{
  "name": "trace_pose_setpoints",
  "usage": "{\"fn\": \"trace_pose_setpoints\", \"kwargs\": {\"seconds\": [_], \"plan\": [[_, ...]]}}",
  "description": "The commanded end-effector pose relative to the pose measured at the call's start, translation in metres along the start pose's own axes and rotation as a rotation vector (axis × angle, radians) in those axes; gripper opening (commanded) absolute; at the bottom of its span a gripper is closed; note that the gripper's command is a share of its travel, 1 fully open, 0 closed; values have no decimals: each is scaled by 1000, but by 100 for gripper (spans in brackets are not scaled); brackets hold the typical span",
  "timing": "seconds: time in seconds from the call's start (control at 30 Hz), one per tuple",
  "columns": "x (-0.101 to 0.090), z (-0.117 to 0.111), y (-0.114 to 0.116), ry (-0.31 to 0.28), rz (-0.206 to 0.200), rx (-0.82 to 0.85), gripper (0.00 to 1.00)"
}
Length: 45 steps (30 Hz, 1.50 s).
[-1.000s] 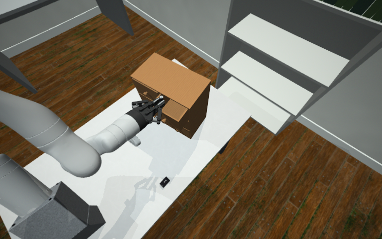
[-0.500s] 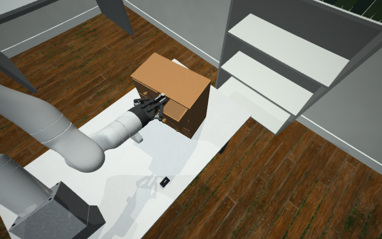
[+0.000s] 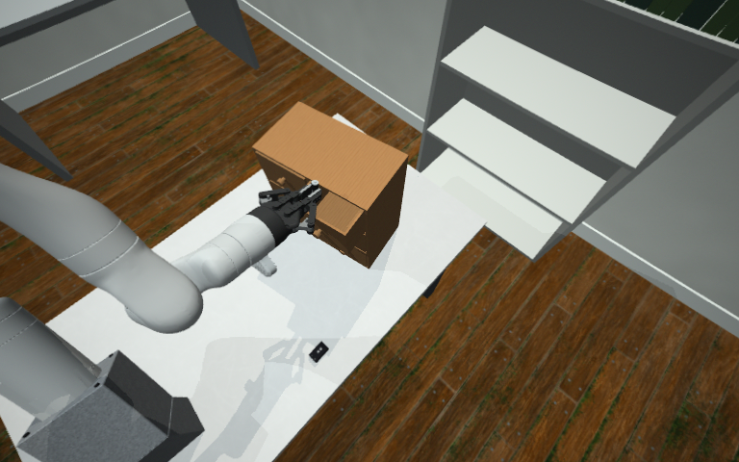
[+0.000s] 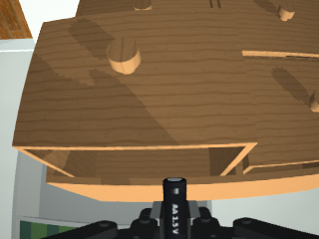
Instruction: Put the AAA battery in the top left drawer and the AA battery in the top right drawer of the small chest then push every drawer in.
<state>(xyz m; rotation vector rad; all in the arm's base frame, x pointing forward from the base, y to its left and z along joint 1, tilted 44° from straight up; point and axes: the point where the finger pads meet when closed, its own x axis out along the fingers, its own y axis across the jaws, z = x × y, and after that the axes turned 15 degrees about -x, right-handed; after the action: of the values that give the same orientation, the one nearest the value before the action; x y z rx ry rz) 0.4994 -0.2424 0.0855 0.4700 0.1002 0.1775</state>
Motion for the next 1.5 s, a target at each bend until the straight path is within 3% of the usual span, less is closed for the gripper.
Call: {"fn": "trace_pose_setpoints", "kwargs": {"seconds": [0.0, 0.1, 0.5, 0.53, 1.1, 1.47], "plan": [[0, 1, 0, -1, -1, -1, 9], [0, 1, 0, -1, -1, -1, 9], [0, 1, 0, -1, -1, -1, 29], [0, 1, 0, -1, -1, -1, 100], [-2, 0, 0, -1, -1, -1, 100], [-30, -7, 2, -1, -1, -1, 100]]}}
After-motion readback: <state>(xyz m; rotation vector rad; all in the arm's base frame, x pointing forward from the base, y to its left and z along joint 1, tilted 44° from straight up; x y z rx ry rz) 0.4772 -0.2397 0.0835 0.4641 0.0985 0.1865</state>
